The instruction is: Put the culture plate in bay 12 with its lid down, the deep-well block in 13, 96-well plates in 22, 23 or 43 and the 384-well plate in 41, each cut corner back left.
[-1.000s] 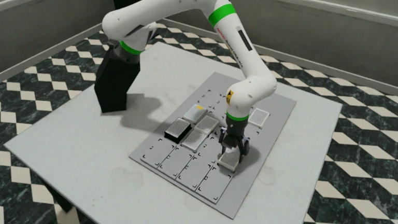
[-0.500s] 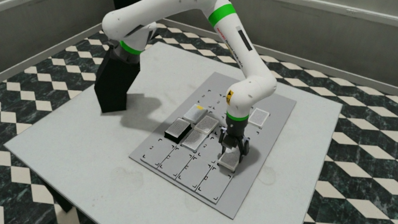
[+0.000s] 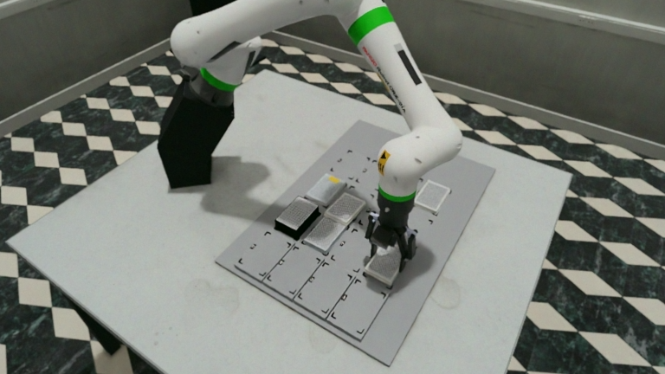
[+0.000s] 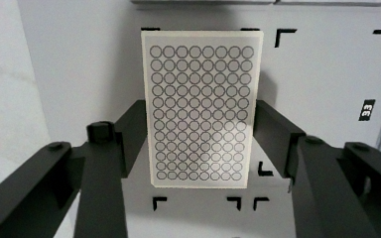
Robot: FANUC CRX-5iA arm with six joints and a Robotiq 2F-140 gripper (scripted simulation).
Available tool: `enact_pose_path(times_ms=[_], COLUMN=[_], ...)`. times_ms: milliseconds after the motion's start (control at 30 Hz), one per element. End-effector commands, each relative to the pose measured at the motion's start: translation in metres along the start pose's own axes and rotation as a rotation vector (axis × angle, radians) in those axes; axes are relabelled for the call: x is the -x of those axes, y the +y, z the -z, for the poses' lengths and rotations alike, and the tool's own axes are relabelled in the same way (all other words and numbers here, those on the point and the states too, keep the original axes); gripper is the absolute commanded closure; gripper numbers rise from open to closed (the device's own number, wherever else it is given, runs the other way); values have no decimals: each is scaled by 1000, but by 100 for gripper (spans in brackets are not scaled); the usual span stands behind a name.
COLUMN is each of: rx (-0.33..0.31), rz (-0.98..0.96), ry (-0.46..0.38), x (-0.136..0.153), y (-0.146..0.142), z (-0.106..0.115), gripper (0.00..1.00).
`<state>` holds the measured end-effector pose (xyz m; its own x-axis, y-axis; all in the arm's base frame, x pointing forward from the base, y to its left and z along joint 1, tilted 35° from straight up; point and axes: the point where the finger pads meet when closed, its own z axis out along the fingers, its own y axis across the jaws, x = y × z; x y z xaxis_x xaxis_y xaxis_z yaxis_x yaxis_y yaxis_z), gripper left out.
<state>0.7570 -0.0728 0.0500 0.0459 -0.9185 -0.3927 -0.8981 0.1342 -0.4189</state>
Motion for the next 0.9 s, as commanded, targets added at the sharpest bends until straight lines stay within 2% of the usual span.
enact_pose_path(times_ms=[0, 867], rx=[-2, -2], rz=[0, 0], ry=[1, 1], x=[0, 0], y=[-1, -1], z=[1, -4], gripper=[90, 90])
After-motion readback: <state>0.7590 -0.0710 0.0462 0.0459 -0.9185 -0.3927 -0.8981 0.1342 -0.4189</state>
